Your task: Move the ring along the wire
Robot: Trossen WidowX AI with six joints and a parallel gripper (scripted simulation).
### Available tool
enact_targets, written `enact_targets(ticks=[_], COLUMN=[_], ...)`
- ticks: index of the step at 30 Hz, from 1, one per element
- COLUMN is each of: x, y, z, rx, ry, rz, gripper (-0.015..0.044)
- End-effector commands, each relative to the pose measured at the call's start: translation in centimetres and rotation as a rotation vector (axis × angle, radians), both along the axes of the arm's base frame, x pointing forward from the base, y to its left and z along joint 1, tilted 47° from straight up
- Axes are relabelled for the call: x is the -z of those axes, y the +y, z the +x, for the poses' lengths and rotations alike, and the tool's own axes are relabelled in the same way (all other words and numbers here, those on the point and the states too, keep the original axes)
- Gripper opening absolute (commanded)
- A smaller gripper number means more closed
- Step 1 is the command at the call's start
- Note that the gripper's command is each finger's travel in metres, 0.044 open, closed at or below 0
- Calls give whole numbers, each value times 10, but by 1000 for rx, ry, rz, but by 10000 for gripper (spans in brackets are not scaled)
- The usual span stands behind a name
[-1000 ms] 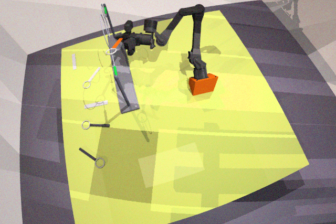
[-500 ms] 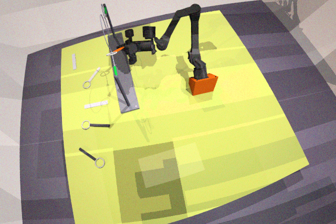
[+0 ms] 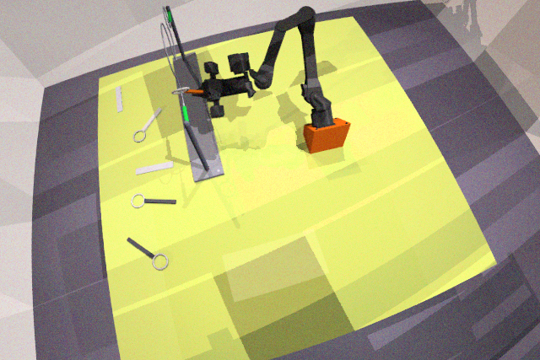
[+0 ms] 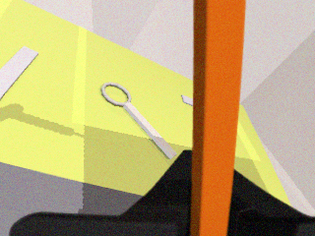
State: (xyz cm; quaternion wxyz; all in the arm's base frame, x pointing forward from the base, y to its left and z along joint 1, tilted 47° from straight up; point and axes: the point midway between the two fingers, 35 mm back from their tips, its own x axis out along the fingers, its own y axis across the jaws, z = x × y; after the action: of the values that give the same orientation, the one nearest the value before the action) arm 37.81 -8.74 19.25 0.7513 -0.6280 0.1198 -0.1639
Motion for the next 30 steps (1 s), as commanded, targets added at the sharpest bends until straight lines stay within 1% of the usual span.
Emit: enact_targets(ticks=[1,16,30], x=[19,63,87], y=[4,26,46], z=[-2,-3,-4], rx=[5,10,12], ry=[7,12,15], rz=[103,383,517], gripper=[-150,-150,-150])
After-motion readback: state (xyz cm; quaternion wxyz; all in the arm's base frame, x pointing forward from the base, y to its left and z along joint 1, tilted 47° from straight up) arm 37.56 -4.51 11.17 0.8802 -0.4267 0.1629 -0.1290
